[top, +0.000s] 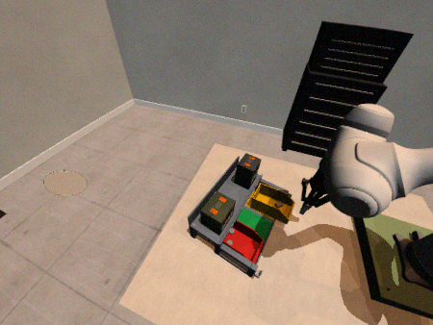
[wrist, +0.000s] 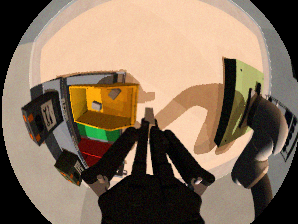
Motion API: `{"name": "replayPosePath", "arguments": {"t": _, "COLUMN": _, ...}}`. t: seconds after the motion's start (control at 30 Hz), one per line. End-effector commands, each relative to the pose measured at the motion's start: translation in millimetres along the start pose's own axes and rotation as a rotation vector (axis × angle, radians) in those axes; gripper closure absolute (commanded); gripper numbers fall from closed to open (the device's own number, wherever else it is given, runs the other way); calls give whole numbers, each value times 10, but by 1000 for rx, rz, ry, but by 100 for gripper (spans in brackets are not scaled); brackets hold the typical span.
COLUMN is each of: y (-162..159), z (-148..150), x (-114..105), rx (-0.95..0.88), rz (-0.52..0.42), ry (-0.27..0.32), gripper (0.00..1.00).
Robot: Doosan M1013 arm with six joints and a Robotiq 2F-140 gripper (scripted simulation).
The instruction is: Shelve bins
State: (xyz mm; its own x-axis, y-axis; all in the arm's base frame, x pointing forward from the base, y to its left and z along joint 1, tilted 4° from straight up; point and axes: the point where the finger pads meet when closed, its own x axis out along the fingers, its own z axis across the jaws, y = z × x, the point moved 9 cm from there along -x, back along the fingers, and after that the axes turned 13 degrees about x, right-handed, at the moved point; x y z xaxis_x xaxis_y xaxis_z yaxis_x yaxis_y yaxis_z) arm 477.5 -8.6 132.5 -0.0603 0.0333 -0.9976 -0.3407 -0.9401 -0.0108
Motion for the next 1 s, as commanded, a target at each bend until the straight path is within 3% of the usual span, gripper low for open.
{"name": "replayPosePath", "arguments": {"t": 0.0, "y": -1, "z": -2, "x": 89, "rx": 0, "rz": 0, "ry": 0, "gripper": 90}}
{"name": "replayPosePath", "arguments": {"t": 0.53, "y": 0, "z": -2, "x": 498, "rx": 0, "rz": 0, "ry": 0, "gripper": 90}}
{"name": "replayPosePath", "arguments": {"t": 0.97, "y": 0, "z": -2, "x": 595, "rx": 0, "rz": 0, "ry": 0, "gripper": 90}}
